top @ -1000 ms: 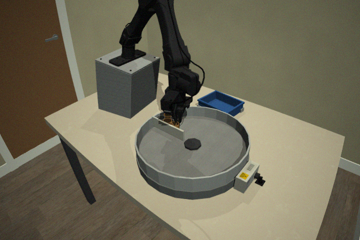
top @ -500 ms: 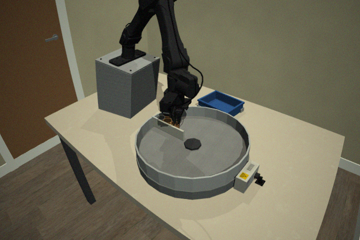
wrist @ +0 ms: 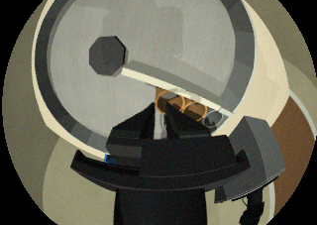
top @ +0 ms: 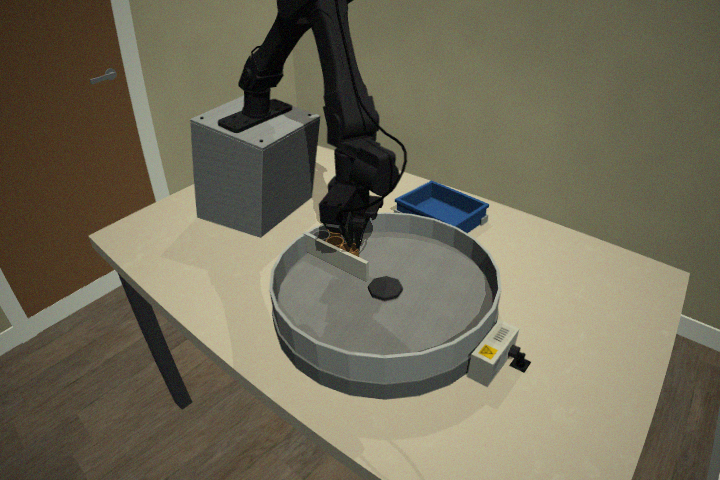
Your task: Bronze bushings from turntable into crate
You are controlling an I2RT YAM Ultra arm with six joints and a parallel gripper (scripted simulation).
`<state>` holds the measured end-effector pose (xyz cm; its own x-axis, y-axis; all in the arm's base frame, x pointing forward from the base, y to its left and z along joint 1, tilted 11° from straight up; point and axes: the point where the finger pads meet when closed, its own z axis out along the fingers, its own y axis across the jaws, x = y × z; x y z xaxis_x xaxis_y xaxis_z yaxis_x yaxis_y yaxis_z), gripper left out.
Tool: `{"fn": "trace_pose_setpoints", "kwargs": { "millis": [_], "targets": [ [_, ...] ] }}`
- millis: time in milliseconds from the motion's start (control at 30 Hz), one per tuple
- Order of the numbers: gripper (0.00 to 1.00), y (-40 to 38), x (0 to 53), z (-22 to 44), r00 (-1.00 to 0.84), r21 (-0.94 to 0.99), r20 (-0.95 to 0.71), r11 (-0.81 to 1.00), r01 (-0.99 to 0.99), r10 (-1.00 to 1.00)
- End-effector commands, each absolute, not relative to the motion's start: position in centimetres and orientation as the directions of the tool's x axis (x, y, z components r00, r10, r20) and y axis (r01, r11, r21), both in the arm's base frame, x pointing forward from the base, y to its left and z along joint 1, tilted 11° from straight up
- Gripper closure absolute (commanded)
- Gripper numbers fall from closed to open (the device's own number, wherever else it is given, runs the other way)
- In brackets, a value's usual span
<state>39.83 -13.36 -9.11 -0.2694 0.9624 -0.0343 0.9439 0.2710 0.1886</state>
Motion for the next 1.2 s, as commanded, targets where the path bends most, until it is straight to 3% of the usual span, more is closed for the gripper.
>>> {"fn": "trace_pose_setpoints", "kwargs": {
  "millis": [0,1167],
  "targets": [
    [0.85,-13.7,41.1,-8.0,-0.268,0.213,-0.064,0.275,0.937,0.961],
    [0.85,-13.6,41.5,-7.7,-0.27,0.218,-0.068,0.279,0.935,0.96]
  ]
}}
